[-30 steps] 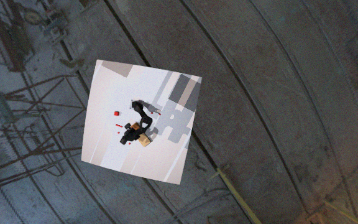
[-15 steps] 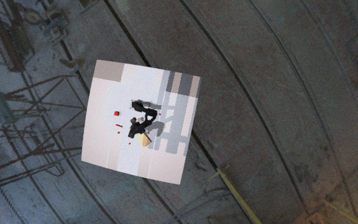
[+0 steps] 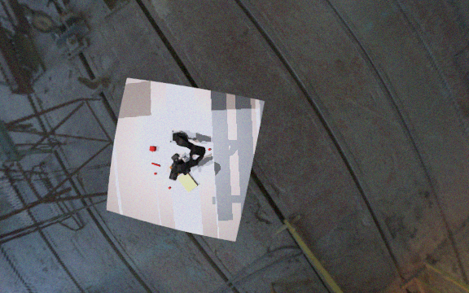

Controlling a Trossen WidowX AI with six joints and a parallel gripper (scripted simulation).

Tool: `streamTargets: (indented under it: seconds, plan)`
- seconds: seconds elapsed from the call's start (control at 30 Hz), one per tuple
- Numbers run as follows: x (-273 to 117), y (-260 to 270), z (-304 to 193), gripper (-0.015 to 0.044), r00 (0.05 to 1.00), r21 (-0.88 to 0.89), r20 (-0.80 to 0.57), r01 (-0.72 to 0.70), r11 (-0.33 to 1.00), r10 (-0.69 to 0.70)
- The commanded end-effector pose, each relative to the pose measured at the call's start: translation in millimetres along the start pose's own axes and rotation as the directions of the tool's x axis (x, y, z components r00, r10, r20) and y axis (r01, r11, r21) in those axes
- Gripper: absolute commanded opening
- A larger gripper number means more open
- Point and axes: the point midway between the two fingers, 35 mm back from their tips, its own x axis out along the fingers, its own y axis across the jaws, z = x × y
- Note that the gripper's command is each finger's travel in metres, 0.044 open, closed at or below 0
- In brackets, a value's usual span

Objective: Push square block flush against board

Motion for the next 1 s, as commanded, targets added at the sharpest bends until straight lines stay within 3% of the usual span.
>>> streamTargets:
  seconds: [0.0,0.33,0.97]
  plan:
    - [0,1,6,0.0000,1.000,-0.008,-0.001,-0.002,1.000,0.002]
    - [1,1,18,0.0000,1.000,-0.008,0.001,-0.001,1.000,0.001]
    - [0,2,-11,0.0000,1.000,-0.007,0.000,0.000,1.000,0.000]
